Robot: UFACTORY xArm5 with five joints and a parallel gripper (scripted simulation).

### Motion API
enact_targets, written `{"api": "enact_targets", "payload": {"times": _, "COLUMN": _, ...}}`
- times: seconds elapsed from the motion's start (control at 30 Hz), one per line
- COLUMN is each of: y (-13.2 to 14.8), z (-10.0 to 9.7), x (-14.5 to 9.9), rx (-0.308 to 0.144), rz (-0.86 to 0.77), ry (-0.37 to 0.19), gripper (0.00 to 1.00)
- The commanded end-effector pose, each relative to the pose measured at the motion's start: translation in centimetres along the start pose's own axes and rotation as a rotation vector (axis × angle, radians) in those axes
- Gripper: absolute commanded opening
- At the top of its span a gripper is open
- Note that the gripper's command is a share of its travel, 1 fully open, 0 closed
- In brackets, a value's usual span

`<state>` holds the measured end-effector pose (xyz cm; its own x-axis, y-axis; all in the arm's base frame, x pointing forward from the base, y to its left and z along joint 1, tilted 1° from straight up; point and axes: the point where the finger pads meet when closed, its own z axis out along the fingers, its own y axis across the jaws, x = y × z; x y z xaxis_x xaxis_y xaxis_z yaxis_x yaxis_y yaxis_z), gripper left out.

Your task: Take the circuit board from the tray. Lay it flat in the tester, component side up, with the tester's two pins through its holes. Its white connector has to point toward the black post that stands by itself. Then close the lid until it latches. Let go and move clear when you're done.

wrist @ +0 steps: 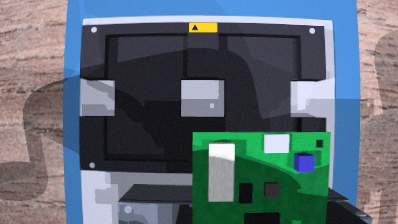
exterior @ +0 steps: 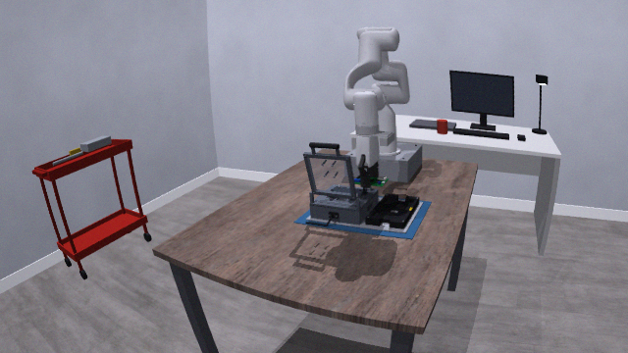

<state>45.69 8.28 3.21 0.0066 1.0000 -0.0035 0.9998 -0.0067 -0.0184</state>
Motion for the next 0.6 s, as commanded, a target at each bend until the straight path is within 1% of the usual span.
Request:
{"api": "enact_targets", "payload": {"times": 0.0, "y": -0.3, "z": -0.3, "x": -2.0, "rx": -0.005, "rz": -0.001, "ry": 0.002, "gripper": 0.79}}
{"api": "enact_targets", "payload": {"times": 0.13, "y": -0.7, "z": -0.4, "x": -3.4, "rx": -0.005, "rz": -0.001, "ry": 0.002, "gripper": 0.79}}
{"api": "enact_targets", "payload": {"times": 0.2, "y": -0.7, "z": -0.4, "x": -3.4, "rx": -0.005, "rz": -0.001, "ry": 0.002, "gripper": 0.79}}
{"api": "enact_targets", "payload": {"times": 0.57, "y": -1.5, "z": -0.7, "x": -6.6, "rx": -0.006, "rz": -0.001, "ry": 0.003, "gripper": 0.79}}
